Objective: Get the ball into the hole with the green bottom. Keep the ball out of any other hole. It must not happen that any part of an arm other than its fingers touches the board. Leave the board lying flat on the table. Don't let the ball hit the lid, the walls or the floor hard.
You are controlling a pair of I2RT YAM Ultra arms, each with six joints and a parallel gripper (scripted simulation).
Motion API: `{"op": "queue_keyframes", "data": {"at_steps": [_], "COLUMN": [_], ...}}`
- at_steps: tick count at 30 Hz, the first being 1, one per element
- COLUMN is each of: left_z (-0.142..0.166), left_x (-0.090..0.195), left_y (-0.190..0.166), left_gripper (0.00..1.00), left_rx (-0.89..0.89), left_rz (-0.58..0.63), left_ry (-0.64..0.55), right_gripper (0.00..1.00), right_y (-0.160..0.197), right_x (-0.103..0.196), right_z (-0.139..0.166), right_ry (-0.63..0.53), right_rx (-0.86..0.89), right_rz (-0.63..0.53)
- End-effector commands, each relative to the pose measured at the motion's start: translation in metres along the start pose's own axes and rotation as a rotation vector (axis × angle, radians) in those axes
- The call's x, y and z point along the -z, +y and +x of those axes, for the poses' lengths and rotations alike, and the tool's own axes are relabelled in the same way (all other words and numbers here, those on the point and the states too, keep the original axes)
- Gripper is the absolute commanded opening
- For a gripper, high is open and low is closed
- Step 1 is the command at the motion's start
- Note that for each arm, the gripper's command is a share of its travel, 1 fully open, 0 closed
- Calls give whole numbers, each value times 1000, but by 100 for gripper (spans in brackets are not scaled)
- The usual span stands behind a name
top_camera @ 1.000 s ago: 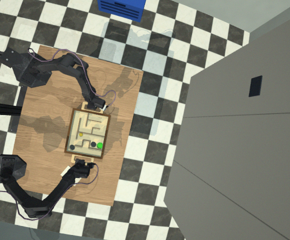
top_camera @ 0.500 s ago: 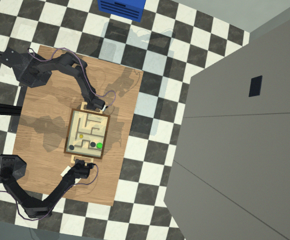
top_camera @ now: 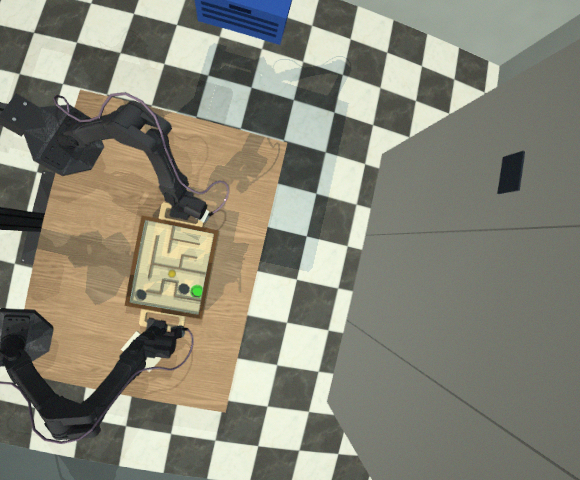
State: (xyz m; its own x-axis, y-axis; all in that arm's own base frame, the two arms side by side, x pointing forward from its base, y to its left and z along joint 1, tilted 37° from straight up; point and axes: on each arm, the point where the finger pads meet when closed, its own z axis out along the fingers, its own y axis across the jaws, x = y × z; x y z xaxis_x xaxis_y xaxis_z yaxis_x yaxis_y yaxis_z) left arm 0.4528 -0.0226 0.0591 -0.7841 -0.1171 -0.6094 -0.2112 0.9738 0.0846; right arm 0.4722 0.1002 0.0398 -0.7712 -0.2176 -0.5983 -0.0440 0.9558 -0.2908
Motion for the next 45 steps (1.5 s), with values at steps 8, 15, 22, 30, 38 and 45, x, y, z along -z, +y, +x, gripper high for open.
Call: {"op": "queue_keyframes", "data": {"at_steps": [8, 15, 22, 30, 38, 45], "left_z": [-55, -38, -40, -47, -40, -40], "left_x": [30, 16, 14, 15, 21, 5], "left_y": [20, 24, 26, 27, 22, 25], "left_gripper": [0, 0, 0, 0, 0, 0], "left_rx": [20, 5, 12, 22, 15, 1], "left_rz": [-35, -17, -20, -38, -75, -6], "left_ry": [-155, -130, -133, -155, -94, -51], "right_gripper": [0, 0, 0, 0, 0, 0], "right_y": [-43, -37, -35, -36, -41, -29], "right_x": [30, 32, 35, 31, 21, 27], "right_z": [-52, -39, -39, -41, -40, -34], "right_ry": [-139, -105, -107, -125, -81, -22], "right_rx": [-66, -56, -42, -45, -50, -51], "right_rz": [108, 130, 126, 102, 64, 118]}}
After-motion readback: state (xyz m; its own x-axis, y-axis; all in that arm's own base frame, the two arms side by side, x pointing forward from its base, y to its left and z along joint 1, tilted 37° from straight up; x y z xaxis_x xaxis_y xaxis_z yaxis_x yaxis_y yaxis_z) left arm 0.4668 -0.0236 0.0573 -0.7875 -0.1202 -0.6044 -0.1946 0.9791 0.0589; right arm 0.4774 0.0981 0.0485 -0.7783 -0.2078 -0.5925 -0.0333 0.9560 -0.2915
